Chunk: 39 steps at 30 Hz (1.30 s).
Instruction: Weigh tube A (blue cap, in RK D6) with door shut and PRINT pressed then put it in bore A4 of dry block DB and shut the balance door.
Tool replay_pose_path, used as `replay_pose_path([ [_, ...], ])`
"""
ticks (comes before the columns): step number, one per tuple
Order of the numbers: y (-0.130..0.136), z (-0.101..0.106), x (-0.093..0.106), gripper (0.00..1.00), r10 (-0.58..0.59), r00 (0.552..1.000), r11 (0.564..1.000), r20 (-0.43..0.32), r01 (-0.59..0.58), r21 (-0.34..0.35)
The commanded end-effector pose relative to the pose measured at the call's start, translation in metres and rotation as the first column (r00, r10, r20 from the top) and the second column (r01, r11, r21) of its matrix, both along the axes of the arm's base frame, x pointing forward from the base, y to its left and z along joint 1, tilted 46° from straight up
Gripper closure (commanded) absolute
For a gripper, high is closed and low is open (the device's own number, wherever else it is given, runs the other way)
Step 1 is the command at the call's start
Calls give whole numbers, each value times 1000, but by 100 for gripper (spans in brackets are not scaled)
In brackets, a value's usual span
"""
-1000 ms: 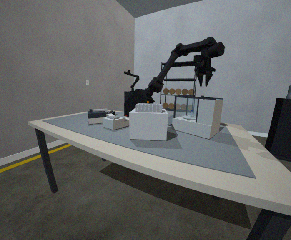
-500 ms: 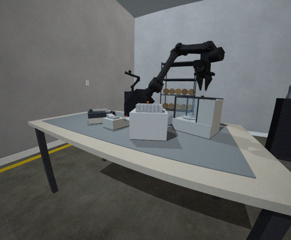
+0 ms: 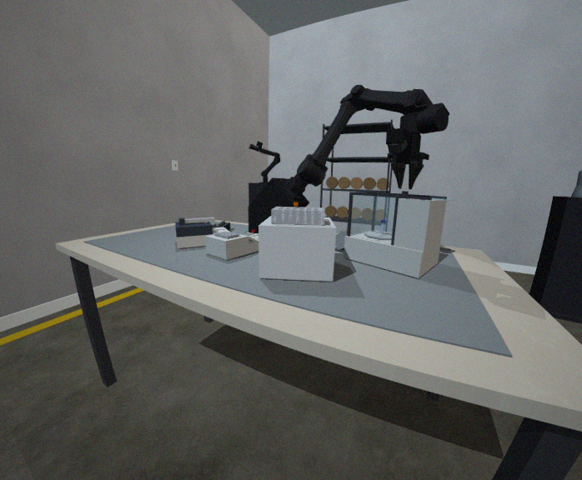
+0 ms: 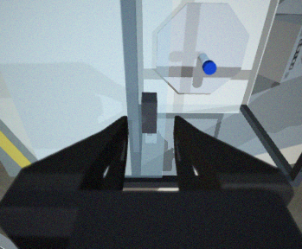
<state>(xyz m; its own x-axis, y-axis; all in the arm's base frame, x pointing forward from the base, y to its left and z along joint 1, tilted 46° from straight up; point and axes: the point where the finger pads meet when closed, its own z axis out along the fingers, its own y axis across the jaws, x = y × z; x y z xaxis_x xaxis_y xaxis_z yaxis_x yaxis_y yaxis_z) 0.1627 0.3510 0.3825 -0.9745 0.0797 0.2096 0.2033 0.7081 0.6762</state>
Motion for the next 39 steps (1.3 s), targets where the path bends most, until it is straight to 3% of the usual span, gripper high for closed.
replay_pose_path([
  [1,11,-4,0,70,-4,1000,1000,-8,4,5],
  [3,11,-4,0,70,-4,1000,1000,-8,4,5],
  [4,9,9,-3,70,-4,1000,999,13,3,33],
  [8,17,-10,-1,70,-4,1000,1000,-8,4,5],
  [12,12,8,1,70,-8,1000,999,16,7,33],
  [39,12,8,1,70,-8,1000,999,16,7,33],
])
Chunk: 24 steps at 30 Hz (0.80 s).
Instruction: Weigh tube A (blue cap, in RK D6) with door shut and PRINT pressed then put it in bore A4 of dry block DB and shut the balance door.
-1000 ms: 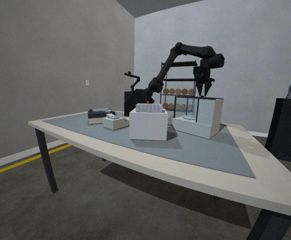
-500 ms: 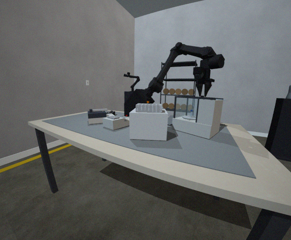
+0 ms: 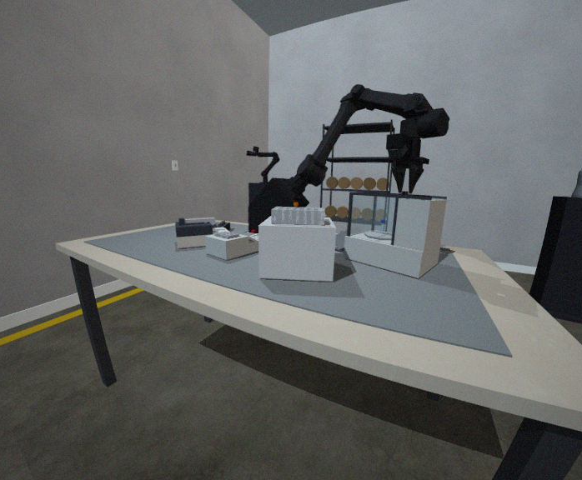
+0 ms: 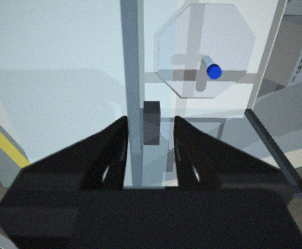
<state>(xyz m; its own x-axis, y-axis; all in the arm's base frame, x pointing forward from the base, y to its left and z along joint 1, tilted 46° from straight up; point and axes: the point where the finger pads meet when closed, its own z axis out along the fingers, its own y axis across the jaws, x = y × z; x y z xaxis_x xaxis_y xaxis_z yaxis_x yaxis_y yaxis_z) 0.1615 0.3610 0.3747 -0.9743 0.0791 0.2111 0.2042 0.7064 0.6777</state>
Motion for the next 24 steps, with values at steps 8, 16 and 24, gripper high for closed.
replay_pose_path([
  [8,2,16,2,70,-8,1000,1000,18,7,30],
  [16,2,16,2,94,-8,1000,1000,18,7,30],
  [24,2,16,2,94,-8,1000,1000,18,7,30],
])
